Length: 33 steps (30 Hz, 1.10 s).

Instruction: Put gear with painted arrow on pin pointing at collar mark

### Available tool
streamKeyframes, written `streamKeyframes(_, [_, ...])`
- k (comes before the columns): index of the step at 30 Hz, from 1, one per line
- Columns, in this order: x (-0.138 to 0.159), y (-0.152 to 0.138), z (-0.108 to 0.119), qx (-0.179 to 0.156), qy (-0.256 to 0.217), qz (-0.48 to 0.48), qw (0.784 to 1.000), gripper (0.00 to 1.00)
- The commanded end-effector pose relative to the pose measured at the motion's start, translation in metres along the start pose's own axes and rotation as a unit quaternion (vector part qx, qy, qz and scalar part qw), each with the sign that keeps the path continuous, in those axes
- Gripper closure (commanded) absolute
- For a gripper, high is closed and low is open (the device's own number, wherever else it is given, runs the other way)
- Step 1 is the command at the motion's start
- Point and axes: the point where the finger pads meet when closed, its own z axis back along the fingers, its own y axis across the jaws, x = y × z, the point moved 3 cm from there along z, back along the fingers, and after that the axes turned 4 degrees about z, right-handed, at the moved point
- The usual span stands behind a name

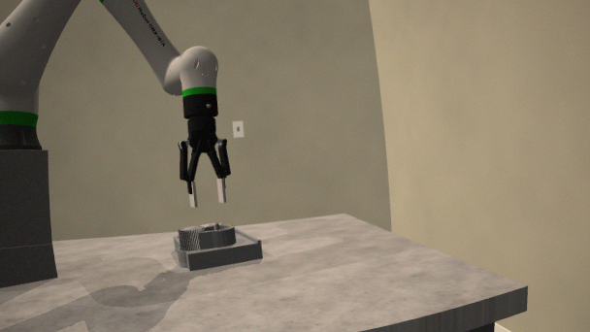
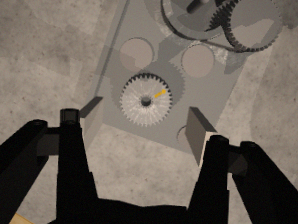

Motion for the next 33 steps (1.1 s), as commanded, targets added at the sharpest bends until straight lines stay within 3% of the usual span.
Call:
streamKeyframes(1, [0.000,0.000,0.000,0.000,0.000,0.000,1.000,0.47])
streamKeyframes(33, [0.000,0.000,-0.024,0.000,0.000,0.000,1.000,0.47])
